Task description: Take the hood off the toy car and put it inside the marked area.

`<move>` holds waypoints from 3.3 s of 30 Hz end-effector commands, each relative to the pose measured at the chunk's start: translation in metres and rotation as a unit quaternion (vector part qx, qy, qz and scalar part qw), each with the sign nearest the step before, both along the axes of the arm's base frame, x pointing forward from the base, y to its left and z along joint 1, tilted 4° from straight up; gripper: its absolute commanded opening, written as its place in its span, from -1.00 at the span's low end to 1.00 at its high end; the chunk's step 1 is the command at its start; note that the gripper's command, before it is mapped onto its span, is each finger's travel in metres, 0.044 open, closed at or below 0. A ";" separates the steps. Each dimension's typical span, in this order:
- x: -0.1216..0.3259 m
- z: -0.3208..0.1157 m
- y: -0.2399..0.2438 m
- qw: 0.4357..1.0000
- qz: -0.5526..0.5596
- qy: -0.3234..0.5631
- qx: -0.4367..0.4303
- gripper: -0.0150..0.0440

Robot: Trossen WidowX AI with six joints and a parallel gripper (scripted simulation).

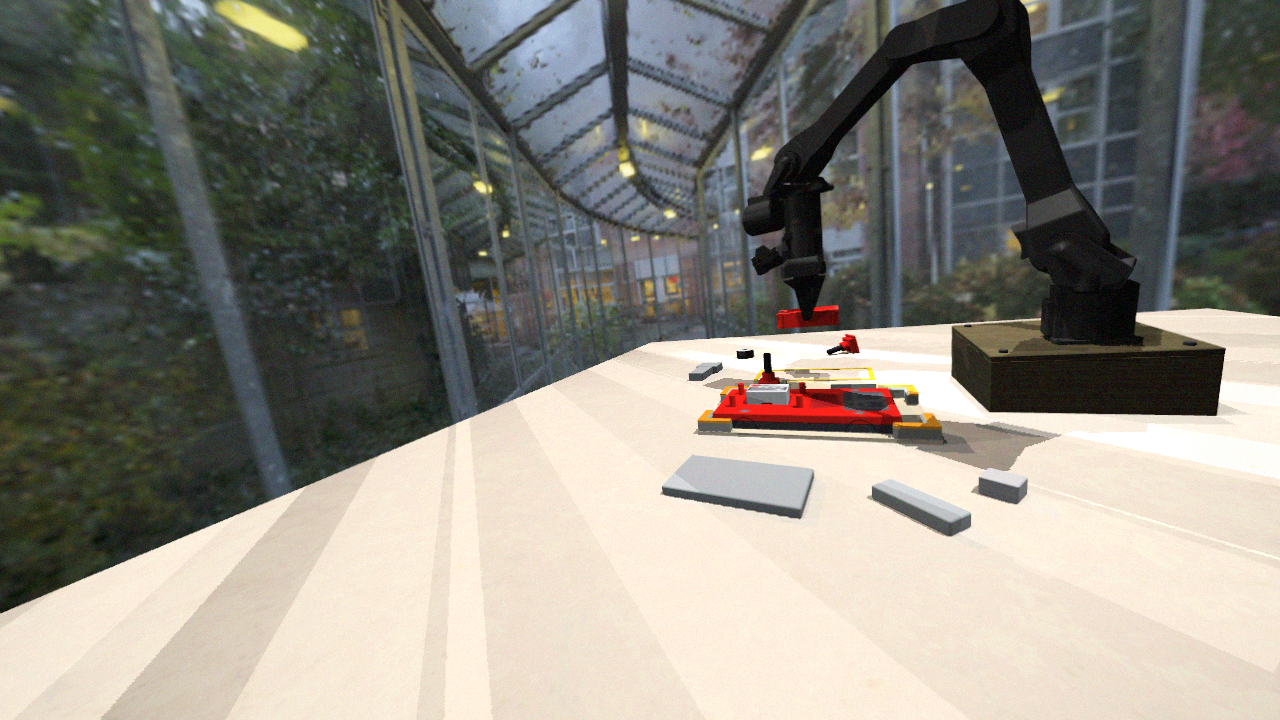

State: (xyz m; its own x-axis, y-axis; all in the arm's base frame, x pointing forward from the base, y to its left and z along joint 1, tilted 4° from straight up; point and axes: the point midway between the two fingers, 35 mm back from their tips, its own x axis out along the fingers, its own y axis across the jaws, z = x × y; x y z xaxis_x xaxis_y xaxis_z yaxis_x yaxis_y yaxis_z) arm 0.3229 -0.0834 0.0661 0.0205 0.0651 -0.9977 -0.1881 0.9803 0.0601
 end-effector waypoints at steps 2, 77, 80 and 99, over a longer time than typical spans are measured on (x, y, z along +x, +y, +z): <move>0.000 -0.005 0.000 1.000 0.002 0.001 0.000 -0.49; 0.001 -0.063 0.004 1.000 0.002 0.001 0.000 -0.49; 0.000 -0.065 0.004 1.000 0.002 0.001 0.000 -0.49; 0.000 -0.075 0.005 1.000 0.002 0.001 0.000 -0.49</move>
